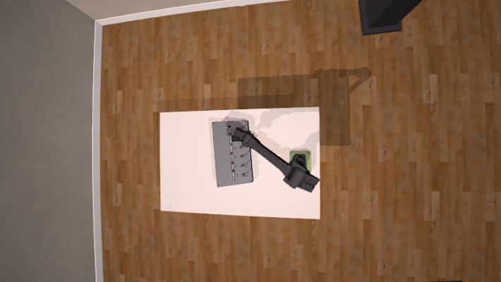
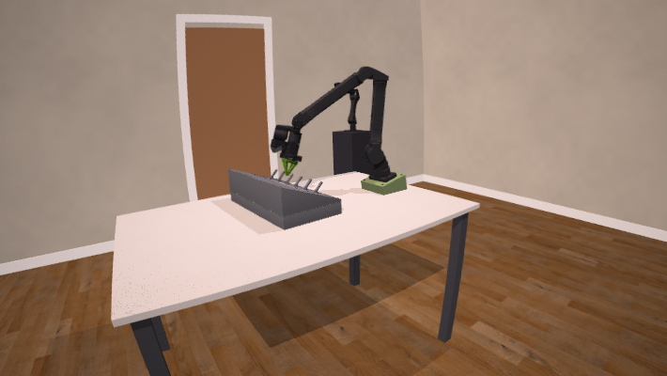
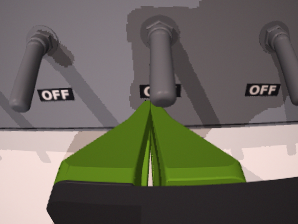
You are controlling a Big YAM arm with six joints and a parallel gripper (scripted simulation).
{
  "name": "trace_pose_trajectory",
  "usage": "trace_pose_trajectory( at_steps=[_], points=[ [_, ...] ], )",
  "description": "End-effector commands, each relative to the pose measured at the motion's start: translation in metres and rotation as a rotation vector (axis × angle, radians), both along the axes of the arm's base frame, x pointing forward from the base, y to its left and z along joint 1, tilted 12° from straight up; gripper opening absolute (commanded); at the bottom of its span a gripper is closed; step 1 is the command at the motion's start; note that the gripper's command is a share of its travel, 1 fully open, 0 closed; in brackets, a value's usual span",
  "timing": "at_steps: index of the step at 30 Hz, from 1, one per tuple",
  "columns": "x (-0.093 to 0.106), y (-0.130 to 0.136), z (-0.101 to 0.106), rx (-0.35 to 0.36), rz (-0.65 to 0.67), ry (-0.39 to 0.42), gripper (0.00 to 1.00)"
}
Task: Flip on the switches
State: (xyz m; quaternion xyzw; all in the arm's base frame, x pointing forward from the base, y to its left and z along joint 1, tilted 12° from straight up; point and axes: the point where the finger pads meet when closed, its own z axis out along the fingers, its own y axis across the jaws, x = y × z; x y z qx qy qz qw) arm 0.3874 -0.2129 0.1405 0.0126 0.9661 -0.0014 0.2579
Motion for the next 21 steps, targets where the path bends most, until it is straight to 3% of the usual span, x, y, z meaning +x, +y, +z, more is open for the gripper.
trace_pose_trajectory(
  at_steps=[1, 21],
  points=[
    [0.0508, -0.0111, 0.046, -0.053, 0.037, -0.106, 0.0],
    [0.0526, -0.011, 0.0472, -0.053, 0.038, -0.106, 0.0]
  ],
)
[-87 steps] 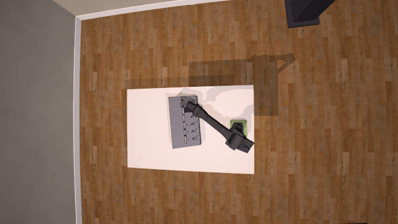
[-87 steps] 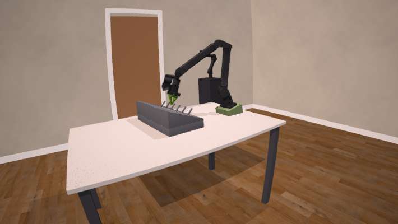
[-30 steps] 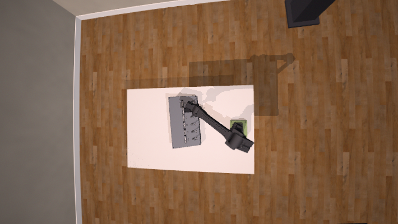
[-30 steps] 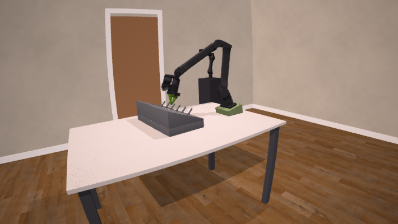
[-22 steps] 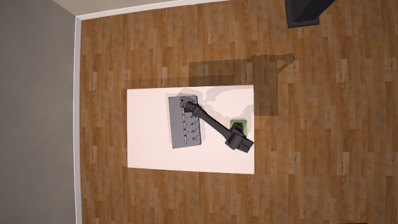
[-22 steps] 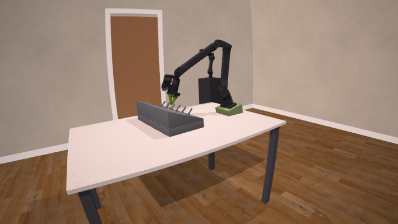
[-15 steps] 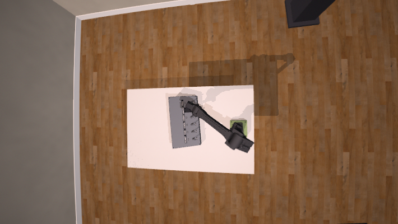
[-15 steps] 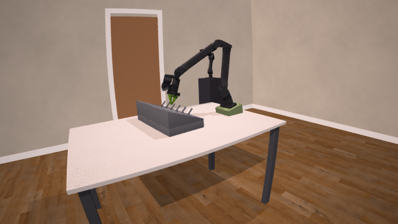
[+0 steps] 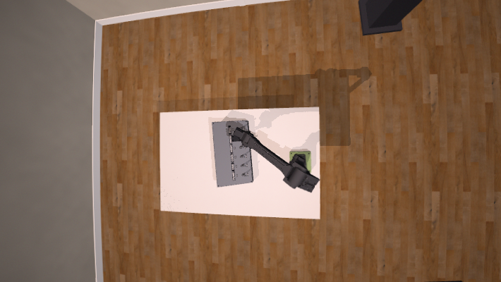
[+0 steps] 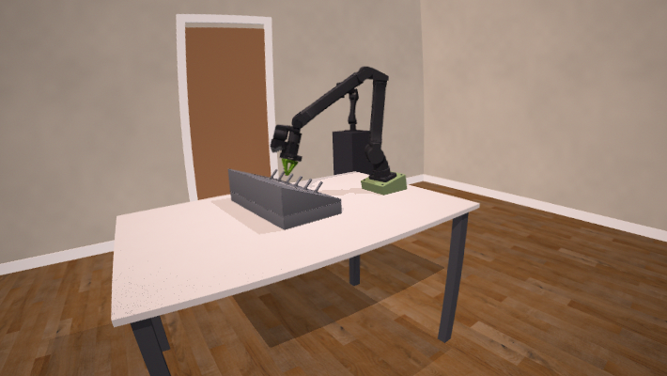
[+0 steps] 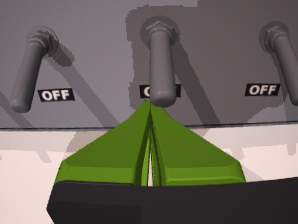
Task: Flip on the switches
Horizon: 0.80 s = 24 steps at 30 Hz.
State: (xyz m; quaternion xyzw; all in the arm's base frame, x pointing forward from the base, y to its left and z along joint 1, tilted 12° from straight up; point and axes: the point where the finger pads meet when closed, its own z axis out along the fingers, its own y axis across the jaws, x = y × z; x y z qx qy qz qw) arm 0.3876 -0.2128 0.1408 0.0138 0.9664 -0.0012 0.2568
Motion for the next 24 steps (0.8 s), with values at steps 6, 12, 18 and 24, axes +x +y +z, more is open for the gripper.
trace_pose_trajectory(
  at_steps=[6, 12, 18, 24],
  points=[
    [0.0554, -0.0108, 0.0489, -0.052, 0.038, -0.109, 0.0],
    [0.0581, -0.0107, 0.0507, -0.053, 0.039, -0.109, 0.0],
    [0.0589, -0.0106, 0.0513, -0.054, 0.04, -0.109, 0.0],
    [0.0591, -0.0106, 0.0514, -0.054, 0.04, -0.109, 0.0]
  ],
)
